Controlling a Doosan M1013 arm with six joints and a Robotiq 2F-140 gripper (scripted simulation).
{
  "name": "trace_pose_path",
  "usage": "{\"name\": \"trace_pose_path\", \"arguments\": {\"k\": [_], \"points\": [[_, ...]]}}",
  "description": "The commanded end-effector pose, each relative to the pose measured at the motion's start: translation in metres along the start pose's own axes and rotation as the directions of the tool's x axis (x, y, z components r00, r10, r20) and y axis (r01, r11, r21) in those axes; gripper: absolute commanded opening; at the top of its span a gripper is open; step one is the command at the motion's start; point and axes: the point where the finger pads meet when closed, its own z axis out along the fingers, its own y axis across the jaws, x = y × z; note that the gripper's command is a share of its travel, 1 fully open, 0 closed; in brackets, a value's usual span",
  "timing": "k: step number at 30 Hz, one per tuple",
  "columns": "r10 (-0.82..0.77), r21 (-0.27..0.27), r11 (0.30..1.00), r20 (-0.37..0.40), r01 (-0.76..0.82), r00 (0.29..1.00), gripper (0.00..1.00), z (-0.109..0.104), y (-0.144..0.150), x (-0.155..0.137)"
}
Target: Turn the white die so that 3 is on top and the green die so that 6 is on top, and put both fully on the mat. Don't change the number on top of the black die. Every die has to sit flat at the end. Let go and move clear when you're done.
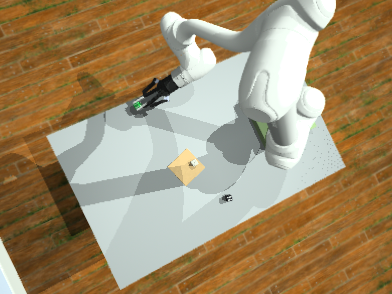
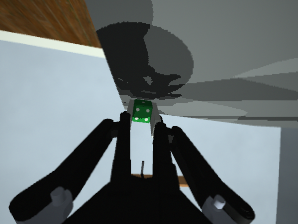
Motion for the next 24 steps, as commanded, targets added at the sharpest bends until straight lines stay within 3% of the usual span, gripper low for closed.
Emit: {"name": "trace_pose_path", "arguments": {"k": [1, 24], "points": [[0.000, 0.000, 1.000, 0.000, 0.000, 1.000, 0.24, 0.0000, 0.0000, -0.0001], [0.000, 0.000, 1.000, 0.000, 0.000, 1.000, 0.24, 0.0048, 0.0000, 0.0089]]}}
